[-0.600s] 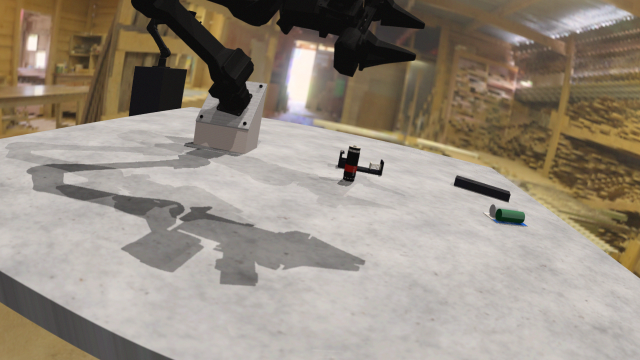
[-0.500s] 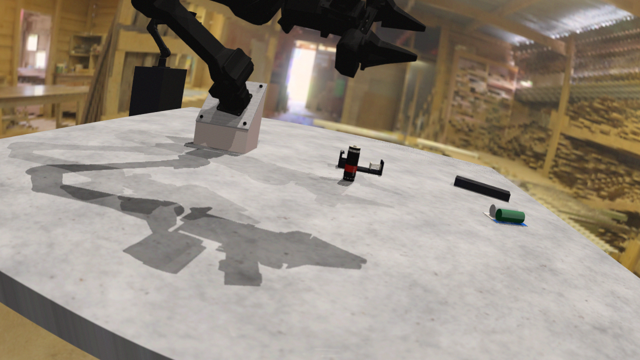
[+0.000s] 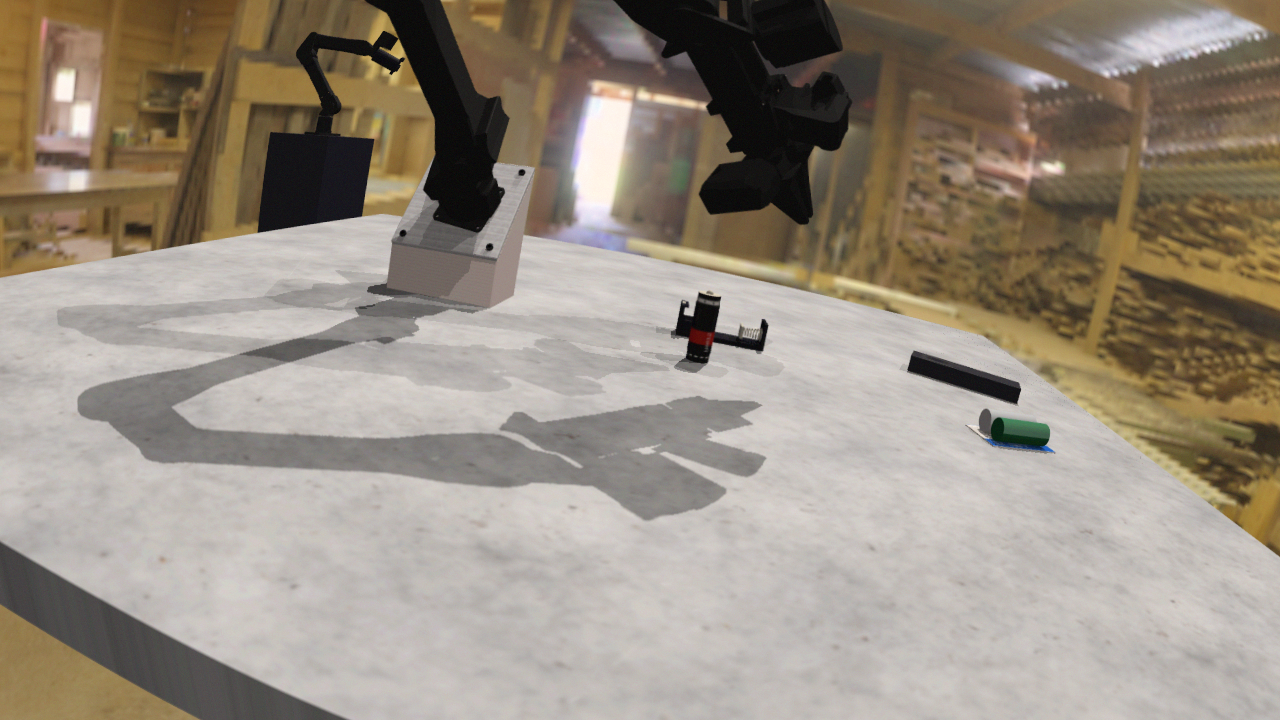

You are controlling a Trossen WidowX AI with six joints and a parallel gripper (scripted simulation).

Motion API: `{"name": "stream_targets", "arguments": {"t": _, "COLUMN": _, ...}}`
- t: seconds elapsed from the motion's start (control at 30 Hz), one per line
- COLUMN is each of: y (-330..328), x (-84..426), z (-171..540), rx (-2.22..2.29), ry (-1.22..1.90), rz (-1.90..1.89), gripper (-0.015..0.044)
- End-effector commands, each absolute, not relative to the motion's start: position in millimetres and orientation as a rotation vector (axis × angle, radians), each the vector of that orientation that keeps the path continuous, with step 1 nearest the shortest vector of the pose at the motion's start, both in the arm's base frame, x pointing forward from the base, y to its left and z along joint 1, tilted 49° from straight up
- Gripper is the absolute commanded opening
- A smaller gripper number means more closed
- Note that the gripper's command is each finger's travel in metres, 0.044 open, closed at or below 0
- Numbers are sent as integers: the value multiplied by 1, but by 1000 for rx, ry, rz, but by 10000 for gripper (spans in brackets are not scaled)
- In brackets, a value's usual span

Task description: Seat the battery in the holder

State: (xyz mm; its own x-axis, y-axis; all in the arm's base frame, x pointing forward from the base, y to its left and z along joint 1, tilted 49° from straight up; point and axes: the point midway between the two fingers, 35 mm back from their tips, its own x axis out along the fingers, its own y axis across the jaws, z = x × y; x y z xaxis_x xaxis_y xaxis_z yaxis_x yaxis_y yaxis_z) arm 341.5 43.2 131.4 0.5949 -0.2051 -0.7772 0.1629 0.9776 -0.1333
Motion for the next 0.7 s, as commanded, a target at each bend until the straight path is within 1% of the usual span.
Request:
{"name": "stream_targets", "arguments": {"t": 0.0, "y": 52, "x": 302, "z": 75, "rx": -392, "ry": 1271, "rz": -429, "gripper": 0}}
{"name": "stream_targets", "arguments": {"t": 0.17, "y": 57, "x": 282, "z": 65, "rx": -736, "ry": 1389, "rz": -554, "gripper": 0}}
{"name": "stream_targets", "arguments": {"t": 0.67, "y": 53, "x": 282, "z": 61, "rx": -750, "ry": 1391, "rz": -557, "gripper": 0}}
